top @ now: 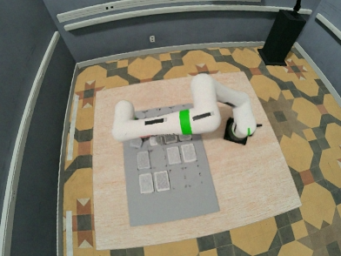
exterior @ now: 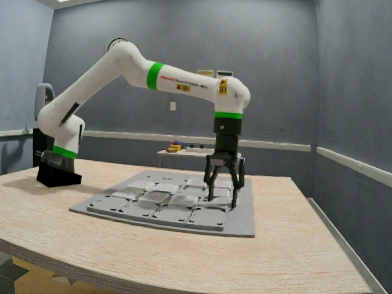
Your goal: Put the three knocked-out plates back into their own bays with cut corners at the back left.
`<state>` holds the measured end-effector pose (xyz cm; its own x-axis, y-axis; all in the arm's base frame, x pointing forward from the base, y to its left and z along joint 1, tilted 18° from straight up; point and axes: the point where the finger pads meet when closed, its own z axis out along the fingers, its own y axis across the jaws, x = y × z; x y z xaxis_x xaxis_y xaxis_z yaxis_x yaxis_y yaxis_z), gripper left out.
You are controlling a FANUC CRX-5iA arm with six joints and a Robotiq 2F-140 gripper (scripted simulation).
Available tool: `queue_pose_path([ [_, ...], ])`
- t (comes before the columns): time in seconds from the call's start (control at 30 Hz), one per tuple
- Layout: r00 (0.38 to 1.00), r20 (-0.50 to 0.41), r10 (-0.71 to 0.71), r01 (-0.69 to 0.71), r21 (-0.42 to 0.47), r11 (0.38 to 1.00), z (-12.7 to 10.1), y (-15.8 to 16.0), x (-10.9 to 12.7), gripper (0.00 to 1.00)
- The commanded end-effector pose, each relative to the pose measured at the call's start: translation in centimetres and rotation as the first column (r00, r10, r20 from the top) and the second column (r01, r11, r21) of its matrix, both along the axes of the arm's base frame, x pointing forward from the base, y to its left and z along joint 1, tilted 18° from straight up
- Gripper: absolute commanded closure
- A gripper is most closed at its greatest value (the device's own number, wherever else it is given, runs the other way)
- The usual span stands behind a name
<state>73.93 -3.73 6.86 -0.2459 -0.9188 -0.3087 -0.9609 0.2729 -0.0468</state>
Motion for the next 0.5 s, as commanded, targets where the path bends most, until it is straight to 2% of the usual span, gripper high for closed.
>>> queue_pose_path([
  [0.0,1.0,0.003,-0.001,0.001,-0.001,1.0,0.29,-0.11,0.04,0.9],
  [0.47,1.0,0.003,-0.001,0.001,-0.001,1.0,0.67,-0.22,-0.01,0.9],
])
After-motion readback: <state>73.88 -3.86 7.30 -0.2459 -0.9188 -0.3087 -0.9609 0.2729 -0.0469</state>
